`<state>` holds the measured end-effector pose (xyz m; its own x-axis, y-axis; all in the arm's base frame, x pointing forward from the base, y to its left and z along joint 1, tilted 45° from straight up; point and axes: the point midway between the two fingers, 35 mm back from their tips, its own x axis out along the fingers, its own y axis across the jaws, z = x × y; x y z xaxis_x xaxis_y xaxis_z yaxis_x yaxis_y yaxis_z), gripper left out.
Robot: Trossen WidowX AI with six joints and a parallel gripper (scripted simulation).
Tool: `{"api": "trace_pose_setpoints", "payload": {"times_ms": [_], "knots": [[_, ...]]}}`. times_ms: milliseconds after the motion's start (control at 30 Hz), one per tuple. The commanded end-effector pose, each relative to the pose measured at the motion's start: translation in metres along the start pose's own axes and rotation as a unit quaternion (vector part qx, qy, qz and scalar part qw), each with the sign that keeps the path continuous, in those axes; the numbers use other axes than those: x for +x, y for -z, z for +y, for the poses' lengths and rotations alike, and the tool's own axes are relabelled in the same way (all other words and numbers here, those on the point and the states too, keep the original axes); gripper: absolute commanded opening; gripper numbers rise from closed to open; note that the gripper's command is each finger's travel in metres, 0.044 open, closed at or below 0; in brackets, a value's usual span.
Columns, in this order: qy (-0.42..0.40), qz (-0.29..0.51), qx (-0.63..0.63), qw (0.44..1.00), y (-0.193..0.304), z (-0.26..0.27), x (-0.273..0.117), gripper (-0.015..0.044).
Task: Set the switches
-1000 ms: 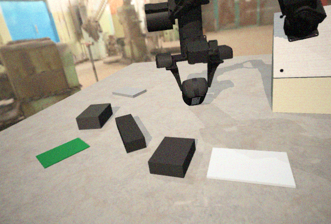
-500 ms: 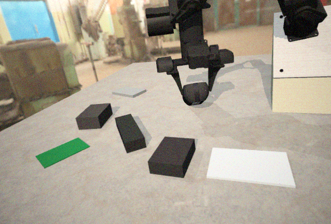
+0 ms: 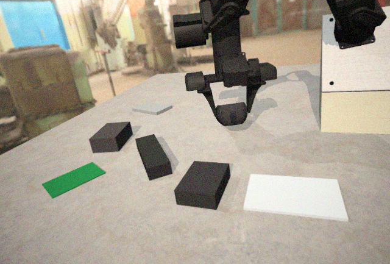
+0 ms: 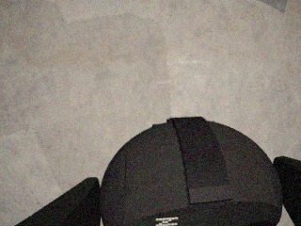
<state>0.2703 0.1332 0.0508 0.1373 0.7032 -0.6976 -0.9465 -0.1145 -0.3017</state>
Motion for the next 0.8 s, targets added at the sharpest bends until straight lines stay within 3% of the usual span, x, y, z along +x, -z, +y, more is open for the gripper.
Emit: {"api": "trace_pose_setpoints", "payload": {"times_ms": [0,767], "knots": [[-0.002,0.006,0.008,1.0,0.002,0.003,0.003,0.0338],[-0.002,0.005,0.008,1.0,-0.006,0.003,0.019,0.0338]]}}
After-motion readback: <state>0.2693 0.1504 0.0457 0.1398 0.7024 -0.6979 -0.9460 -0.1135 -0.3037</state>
